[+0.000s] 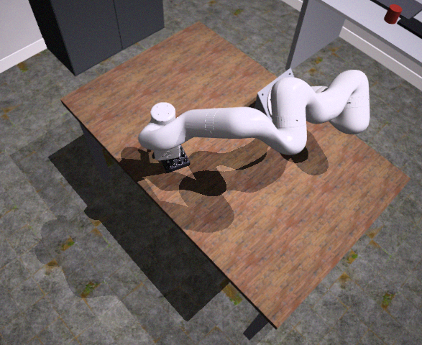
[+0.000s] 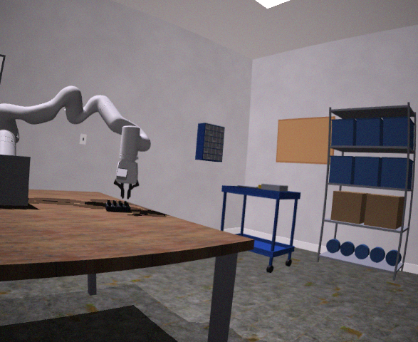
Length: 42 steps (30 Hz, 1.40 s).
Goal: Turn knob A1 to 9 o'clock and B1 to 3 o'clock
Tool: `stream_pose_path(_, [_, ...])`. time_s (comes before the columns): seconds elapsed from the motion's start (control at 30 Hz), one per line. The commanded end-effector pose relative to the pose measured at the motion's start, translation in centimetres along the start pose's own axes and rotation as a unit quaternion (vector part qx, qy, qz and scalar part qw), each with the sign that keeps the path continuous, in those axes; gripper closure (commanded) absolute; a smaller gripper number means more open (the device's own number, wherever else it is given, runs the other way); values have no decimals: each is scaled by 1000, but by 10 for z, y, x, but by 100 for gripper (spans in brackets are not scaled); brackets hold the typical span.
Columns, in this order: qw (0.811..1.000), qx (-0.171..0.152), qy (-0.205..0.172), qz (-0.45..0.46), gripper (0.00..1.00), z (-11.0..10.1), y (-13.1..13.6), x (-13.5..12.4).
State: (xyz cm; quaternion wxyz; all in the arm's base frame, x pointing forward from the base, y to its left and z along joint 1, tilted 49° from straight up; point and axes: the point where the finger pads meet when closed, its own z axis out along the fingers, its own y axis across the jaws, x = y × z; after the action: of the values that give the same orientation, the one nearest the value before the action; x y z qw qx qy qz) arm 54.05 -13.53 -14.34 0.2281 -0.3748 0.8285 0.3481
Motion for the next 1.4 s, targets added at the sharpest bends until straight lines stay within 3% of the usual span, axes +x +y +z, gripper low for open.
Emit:
stream_pose_path(0.0, [1000,1,0,0,81,2,-1,0])
stream_pose_path(1.37, [1000,1,0,0,81,7,-1,0])
